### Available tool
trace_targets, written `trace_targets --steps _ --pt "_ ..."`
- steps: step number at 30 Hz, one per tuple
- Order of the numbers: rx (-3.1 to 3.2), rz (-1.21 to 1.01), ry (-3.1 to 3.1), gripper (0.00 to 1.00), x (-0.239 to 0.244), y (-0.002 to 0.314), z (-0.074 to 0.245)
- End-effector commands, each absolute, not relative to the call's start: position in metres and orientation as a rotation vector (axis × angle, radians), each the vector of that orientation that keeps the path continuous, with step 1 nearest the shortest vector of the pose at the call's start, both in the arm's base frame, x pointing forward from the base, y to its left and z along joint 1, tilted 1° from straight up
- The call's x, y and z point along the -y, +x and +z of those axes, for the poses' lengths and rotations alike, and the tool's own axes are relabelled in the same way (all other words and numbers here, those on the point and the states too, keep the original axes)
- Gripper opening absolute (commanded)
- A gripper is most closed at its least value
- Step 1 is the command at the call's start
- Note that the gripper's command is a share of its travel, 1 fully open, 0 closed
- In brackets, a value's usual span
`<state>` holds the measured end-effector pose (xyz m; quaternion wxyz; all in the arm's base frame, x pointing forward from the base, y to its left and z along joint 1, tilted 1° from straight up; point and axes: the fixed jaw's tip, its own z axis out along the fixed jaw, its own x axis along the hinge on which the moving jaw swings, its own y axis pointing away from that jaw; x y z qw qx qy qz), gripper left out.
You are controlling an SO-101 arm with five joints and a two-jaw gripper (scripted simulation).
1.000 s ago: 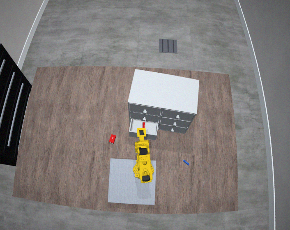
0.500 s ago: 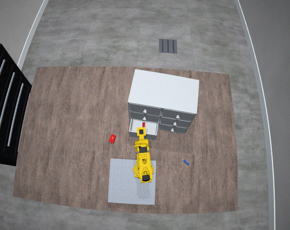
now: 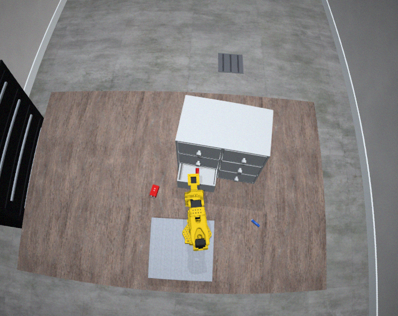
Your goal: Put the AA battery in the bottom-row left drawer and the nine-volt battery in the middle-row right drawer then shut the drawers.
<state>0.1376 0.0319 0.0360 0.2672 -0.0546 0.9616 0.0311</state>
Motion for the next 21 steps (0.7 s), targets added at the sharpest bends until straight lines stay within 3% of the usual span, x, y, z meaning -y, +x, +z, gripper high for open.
trace_targets --steps 1,21 --pt "-2.608 0.084 -0.149 0.21 -0.0320 0.1364 0.0326" --pt "-2.608 0.084 -0.150 0.21 -0.0319 0.1356 0.0304"
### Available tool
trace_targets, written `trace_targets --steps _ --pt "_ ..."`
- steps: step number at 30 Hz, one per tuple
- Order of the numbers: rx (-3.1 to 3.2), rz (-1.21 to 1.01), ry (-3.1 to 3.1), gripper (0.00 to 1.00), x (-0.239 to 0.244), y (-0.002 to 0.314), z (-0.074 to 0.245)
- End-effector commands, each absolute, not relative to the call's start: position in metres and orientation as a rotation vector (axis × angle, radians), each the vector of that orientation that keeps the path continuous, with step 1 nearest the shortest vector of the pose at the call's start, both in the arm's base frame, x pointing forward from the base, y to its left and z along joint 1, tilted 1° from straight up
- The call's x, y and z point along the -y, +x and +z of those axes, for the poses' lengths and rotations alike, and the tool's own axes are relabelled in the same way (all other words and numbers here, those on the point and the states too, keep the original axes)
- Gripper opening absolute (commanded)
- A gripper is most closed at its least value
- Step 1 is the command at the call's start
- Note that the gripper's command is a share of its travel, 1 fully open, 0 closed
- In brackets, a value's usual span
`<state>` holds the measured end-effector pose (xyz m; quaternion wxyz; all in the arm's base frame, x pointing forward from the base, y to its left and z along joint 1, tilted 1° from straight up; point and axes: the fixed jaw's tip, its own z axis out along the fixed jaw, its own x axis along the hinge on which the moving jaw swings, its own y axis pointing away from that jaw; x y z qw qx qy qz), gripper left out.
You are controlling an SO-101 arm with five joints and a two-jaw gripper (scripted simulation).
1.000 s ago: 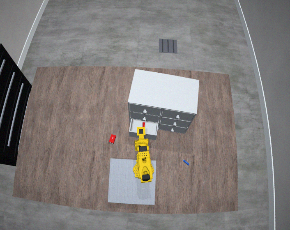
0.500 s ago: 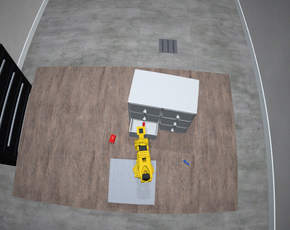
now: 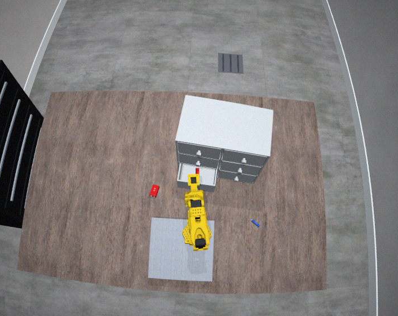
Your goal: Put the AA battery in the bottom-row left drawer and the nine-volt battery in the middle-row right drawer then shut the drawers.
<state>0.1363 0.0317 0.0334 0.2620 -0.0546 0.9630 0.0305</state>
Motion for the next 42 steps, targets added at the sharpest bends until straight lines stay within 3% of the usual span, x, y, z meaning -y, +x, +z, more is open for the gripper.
trace_targets --steps 1,42 --pt "-2.608 0.084 -0.150 0.21 -0.032 0.136 0.030" --pt "-2.608 0.082 -0.149 0.21 -0.034 0.151 0.013"
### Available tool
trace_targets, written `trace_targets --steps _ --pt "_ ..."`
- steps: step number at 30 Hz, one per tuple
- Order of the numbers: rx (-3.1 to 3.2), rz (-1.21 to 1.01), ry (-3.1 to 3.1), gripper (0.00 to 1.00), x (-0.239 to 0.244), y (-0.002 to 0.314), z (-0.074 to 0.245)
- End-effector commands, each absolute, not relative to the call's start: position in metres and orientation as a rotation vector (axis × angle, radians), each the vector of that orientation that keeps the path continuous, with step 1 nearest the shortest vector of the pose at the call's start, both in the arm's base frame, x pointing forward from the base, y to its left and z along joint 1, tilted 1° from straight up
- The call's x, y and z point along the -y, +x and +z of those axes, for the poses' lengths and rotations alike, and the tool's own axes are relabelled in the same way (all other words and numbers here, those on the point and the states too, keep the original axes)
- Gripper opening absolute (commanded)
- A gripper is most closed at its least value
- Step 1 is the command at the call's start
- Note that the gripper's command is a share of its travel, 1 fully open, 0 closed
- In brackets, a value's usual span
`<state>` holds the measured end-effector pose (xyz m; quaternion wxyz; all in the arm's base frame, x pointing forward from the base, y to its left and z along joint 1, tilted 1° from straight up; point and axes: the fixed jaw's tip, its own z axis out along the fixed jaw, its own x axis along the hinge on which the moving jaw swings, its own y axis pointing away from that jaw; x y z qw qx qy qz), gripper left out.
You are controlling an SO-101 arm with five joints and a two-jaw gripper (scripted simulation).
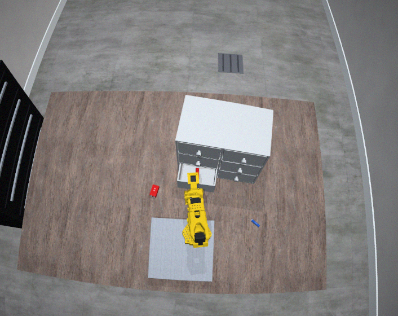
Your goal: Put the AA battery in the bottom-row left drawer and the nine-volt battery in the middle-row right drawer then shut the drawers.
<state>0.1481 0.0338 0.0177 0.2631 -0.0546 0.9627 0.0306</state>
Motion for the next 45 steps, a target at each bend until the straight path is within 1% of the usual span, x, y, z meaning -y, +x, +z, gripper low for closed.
trace_targets --steps 1,6,16,45 --pt "-2.608 0.081 -0.149 0.21 -0.034 0.152 0.011" --pt "-2.608 0.080 -0.149 0.21 -0.035 0.156 0.002" --pt "-2.607 0.080 -0.148 0.21 -0.035 0.157 -0.002" --pt "-2.608 0.078 -0.143 0.21 -0.034 0.157 -0.002"
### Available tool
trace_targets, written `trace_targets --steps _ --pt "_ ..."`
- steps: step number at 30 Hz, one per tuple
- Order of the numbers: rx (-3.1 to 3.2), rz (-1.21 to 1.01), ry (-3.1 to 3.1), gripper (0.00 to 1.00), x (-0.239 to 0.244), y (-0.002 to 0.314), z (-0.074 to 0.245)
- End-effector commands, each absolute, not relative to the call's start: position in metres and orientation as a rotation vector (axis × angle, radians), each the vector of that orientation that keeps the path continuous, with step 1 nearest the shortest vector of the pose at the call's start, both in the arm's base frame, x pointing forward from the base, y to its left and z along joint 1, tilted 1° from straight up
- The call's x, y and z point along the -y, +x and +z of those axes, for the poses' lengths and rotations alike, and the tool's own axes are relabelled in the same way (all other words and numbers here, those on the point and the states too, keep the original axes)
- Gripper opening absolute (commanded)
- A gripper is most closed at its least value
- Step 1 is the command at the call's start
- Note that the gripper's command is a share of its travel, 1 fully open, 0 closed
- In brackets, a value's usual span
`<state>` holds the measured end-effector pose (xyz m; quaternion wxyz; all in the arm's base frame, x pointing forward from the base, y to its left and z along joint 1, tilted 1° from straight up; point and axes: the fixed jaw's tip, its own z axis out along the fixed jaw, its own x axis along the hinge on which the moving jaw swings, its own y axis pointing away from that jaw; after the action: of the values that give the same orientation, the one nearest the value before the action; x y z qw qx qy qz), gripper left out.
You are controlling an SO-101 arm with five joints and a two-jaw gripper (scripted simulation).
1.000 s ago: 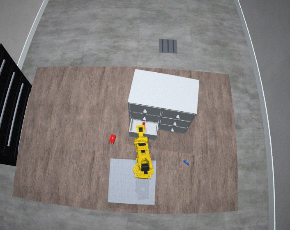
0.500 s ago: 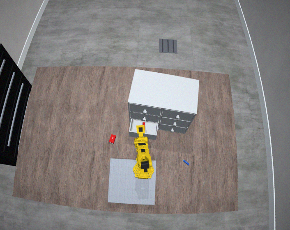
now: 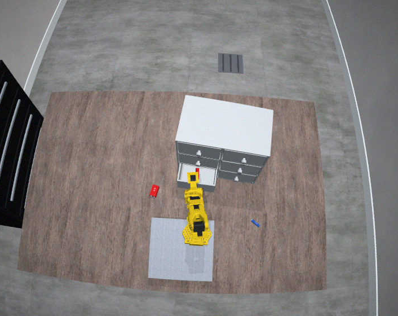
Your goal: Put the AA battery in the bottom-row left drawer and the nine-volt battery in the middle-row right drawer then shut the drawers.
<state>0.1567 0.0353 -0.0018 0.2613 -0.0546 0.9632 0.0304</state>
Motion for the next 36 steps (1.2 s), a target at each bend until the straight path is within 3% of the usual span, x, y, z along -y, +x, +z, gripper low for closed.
trace_targets --steps 1,20,36 --pt "-2.608 0.078 -0.142 0.21 -0.0338 0.1568 -0.0025" --pt "-2.608 0.078 -0.142 0.21 -0.0338 0.1568 -0.0026" --pt "-2.608 0.078 -0.142 0.11 -0.0338 0.1568 -0.0026"
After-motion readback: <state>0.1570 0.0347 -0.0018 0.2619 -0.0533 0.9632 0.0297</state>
